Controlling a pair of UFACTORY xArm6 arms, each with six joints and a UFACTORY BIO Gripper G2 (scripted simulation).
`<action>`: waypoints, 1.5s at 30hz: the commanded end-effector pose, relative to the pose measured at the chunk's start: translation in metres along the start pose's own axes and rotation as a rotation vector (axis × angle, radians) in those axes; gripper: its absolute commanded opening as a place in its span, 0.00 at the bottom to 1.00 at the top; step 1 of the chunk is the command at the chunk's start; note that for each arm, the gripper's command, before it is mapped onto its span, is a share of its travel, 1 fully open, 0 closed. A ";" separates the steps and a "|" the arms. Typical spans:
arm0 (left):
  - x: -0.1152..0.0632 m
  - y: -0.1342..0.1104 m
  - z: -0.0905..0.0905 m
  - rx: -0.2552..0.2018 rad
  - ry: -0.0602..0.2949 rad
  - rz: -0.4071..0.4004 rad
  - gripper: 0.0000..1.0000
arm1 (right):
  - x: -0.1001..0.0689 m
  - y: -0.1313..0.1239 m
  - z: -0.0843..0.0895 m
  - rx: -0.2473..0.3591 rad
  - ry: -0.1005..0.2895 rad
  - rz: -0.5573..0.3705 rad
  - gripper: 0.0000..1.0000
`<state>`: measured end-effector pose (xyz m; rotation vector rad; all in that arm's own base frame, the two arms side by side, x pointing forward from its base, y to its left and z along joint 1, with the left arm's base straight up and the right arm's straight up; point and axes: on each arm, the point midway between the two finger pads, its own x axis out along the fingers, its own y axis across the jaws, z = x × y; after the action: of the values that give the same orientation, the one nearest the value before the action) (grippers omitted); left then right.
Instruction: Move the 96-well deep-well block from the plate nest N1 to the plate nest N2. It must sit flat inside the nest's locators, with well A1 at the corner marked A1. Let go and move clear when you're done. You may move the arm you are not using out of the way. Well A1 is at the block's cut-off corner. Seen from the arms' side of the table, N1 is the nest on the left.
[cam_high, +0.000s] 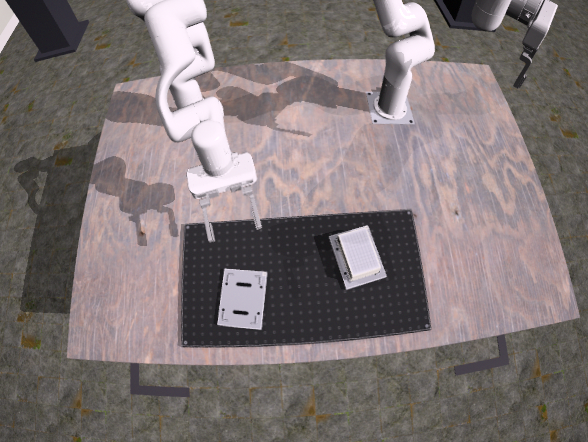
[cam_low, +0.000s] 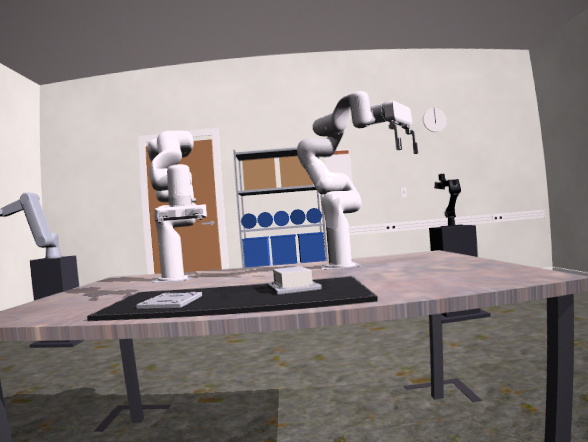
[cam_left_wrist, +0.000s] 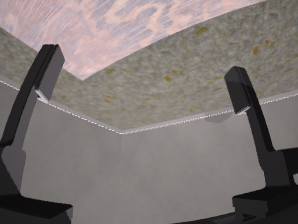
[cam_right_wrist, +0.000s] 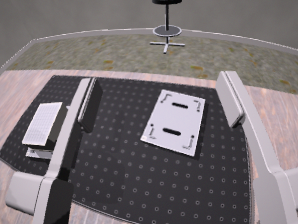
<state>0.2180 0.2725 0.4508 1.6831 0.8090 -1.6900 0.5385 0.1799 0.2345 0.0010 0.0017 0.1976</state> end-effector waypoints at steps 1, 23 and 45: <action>-0.001 0.000 0.000 0.000 0.003 0.001 1.00 | 0.007 0.017 -0.004 0.000 -0.006 -0.003 0.37; -0.001 0.000 0.000 0.000 0.003 0.001 1.00 | 0.031 0.108 -0.038 0.001 -0.006 -0.003 0.37; -0.001 0.000 0.000 0.000 0.003 0.001 1.00 | 0.055 0.199 -0.071 0.001 -0.006 -0.003 0.37</action>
<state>0.2180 0.2725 0.4508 1.6831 0.8090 -1.6900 0.5492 0.3659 0.1674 0.0014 -0.0002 0.1969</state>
